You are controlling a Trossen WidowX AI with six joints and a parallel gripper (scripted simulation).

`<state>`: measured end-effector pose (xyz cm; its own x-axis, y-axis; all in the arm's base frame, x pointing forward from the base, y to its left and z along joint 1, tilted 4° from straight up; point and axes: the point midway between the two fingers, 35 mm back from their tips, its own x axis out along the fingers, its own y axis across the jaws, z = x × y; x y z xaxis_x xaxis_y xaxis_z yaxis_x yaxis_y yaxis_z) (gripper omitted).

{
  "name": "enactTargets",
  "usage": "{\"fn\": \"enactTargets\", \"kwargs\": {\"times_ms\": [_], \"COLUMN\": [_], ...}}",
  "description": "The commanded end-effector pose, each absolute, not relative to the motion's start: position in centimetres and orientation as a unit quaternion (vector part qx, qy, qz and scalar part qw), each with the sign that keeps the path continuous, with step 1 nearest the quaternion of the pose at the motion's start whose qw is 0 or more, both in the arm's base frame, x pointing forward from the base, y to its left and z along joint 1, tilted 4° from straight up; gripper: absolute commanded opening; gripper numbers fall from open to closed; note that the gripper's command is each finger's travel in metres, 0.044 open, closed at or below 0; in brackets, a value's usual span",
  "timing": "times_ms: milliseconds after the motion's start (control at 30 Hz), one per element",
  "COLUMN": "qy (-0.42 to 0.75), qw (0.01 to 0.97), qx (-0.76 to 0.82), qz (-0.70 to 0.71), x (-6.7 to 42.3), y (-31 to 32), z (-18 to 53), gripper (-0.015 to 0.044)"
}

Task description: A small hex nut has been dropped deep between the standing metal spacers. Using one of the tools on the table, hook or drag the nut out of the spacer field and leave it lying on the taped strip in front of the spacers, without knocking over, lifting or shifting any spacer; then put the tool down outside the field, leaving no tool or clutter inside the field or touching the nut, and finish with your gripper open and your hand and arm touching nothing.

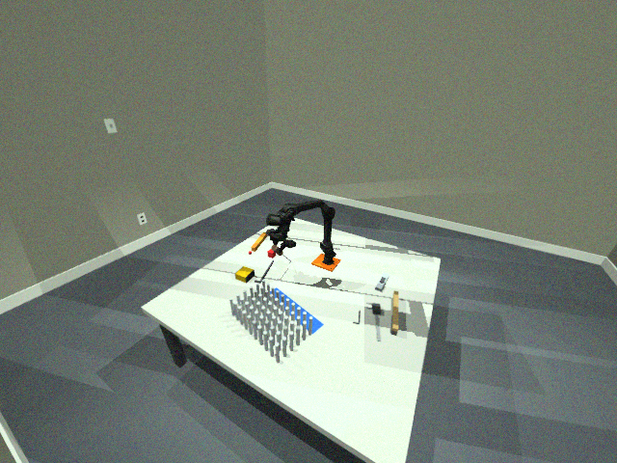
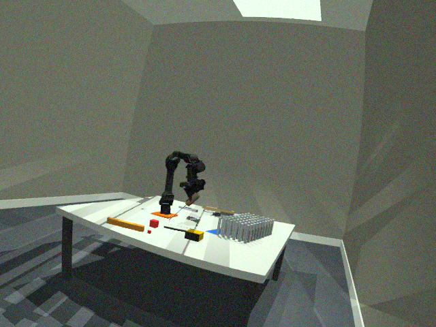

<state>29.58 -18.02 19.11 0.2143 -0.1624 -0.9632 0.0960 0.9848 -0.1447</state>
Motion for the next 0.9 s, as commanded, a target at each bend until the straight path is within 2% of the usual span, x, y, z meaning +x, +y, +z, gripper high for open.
{"fn": "enactTargets", "kwargs": {"times_ms": [0, 867], "qy": [0.614, 0.51], "qw": [0.781, 0.704], "qx": [0.016, 0.365], "qz": [-0.112, -0.334], "x": [29.3, 25.3], "y": [-19.1, -27.7], "z": [19.4, 19.9], "gripper": [0.0, 0.0]}}
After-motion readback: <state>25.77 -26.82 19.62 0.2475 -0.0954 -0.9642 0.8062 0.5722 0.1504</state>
